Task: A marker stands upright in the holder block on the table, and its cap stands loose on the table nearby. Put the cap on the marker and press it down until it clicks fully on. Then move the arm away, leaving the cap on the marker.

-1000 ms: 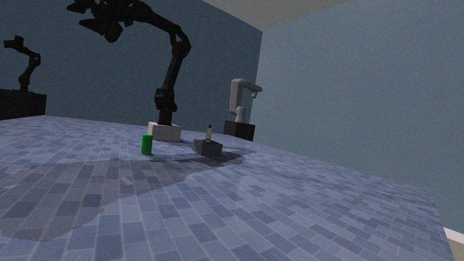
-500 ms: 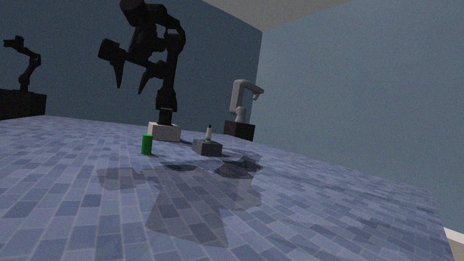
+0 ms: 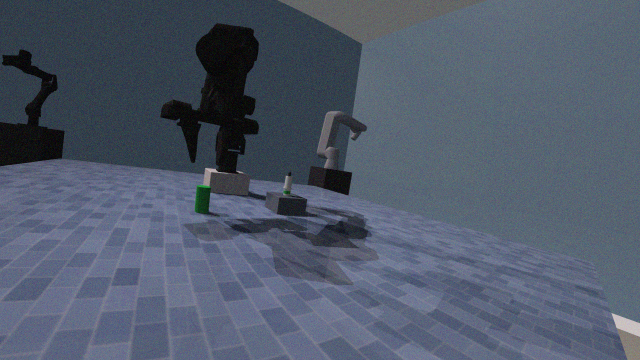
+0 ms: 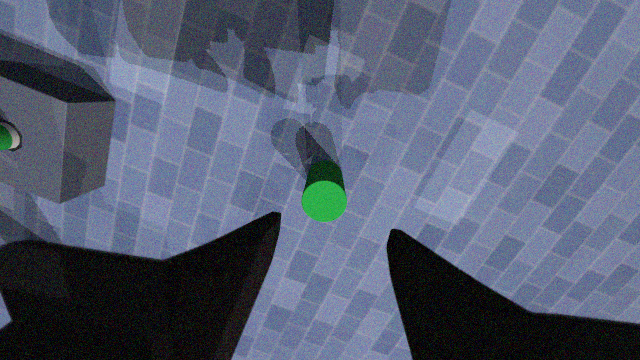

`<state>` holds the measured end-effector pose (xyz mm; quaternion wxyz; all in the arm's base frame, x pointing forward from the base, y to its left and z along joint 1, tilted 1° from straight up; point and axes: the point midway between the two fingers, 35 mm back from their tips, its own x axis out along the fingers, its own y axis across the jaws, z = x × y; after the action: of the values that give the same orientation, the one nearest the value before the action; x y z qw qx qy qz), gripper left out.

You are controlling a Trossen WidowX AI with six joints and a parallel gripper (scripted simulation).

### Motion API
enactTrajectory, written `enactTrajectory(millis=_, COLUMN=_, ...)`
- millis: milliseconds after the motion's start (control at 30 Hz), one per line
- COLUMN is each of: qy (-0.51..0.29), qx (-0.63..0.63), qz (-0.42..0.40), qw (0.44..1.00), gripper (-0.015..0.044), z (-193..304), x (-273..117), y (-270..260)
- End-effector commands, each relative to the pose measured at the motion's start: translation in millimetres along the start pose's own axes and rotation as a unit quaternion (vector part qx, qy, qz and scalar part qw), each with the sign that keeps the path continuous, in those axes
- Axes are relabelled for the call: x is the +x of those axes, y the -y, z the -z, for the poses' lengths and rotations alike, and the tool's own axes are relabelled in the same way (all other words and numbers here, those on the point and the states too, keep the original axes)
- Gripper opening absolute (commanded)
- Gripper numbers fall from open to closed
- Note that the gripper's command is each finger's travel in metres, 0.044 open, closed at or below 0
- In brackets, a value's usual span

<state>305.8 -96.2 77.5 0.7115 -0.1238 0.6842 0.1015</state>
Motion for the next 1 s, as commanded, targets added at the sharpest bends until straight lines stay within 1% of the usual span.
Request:
enactTrajectory(millis=0, qy=-0.008, qx=0.003, qz=-0.002, qw=1.000, gripper=0.0244, z=4, x=13, y=-2)
enactTrajectory(millis=67, qy=-0.008, qx=0.003, qz=-0.002, qw=1.000, gripper=0.0244, z=4, x=14, y=-3)
enactTrajectory(millis=167, qy=-0.008, qx=0.003, qz=-0.002, qw=1.000, gripper=0.0244, z=5, x=27, y=-5)
enactTrajectory(millis=367, qy=-0.008, qx=0.003, qz=-0.002, qw=1.000, gripper=0.0244, z=5, x=30, y=-5)
enactTrajectory(millis=967, qy=-0.008, qx=0.003, qz=-0.002, qw=1.000, gripper=0.0244, z=5, x=60, y=-4)
